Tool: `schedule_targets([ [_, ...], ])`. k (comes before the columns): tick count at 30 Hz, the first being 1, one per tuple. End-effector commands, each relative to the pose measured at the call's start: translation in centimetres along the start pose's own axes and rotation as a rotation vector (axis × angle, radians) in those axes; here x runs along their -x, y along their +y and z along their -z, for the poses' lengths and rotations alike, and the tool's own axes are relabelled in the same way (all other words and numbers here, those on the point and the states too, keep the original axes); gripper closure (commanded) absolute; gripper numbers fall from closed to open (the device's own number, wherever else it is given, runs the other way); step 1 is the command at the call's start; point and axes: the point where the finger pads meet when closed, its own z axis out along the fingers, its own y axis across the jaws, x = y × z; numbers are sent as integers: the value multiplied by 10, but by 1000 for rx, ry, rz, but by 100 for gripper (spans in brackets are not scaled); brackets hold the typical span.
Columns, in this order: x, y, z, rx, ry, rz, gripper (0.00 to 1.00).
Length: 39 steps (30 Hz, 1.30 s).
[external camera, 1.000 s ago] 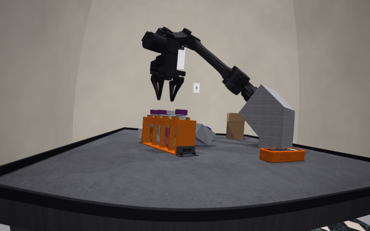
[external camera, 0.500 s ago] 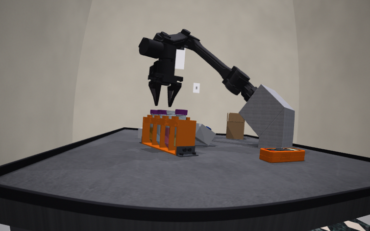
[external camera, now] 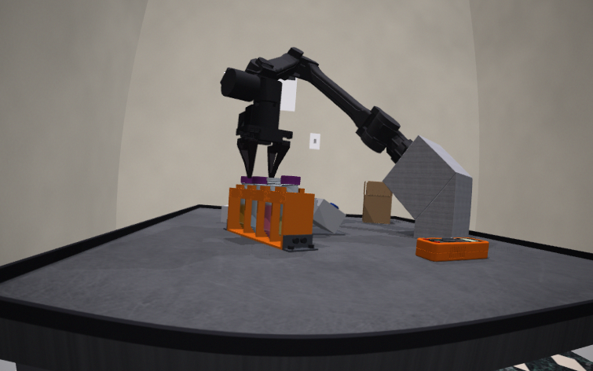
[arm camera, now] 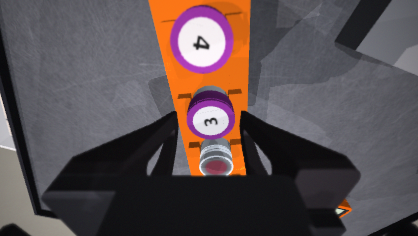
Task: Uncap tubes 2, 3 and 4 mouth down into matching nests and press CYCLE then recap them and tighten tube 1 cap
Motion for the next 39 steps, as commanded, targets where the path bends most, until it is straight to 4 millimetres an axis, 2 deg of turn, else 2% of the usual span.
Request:
schedule_targets([
  [1, 1, -4, -9, -11, -4, 9, 51],
  [15, 0, -6, -18, -16, -5, 12, 51],
  [20, -1, -3, -13, -3, -2, 13, 51],
  [21, 1, 5, -5, 12, 1, -3, 100],
  [35, 1, 5, -5, 12, 1, -3, 100],
  [36, -1, -4, -12, -6, -2, 68, 100],
  [39, -1, -4, -12, -6, -2, 218, 100],
])
